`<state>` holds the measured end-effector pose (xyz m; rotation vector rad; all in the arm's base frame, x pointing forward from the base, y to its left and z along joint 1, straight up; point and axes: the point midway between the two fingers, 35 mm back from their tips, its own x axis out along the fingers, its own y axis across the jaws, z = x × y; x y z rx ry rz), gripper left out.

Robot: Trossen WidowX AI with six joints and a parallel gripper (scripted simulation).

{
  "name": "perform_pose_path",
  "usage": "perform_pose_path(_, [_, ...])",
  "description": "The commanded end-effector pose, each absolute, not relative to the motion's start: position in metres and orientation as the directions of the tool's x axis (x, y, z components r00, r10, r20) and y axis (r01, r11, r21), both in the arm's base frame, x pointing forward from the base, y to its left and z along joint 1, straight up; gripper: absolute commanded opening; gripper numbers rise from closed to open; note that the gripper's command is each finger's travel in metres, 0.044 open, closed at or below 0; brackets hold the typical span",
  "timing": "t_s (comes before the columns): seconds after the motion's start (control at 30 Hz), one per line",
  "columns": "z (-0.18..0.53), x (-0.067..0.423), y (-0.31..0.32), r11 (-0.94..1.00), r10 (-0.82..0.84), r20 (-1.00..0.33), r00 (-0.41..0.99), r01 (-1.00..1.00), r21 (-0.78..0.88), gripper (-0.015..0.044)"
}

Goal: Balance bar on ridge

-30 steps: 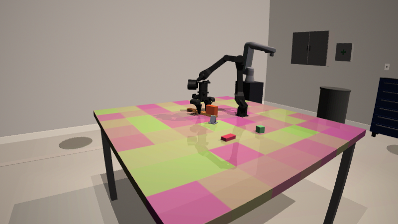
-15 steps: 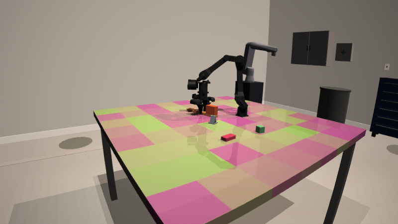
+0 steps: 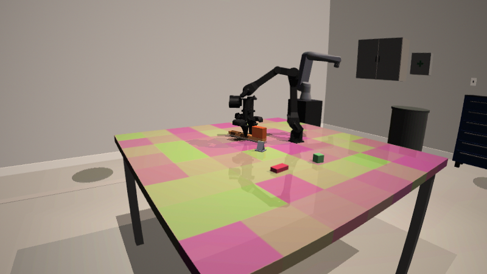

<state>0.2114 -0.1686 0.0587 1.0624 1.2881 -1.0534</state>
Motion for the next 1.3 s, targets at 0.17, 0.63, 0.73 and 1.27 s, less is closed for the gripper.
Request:
perform_pose_path(0.17, [0.086, 0.214, -0.171, 0.199, -0.013, -1.0, 0.021, 0.98, 0.018, 0.0])
perform_pose_path(0.63, [0.122, 0.212, -0.17, 0.197, -0.014, -1.0, 0.019, 0.98, 0.016, 0.0])
perform_pose_path(0.73, [0.13, 0.211, -0.169, 0.197, -0.014, -1.0, 0.019, 0.98, 0.016, 0.0])
perform_pose_path(1.27, [0.142, 0.23, -0.143, -0.041, -0.012, -1.0, 0.02, 0.999, 0.02, 0.0])
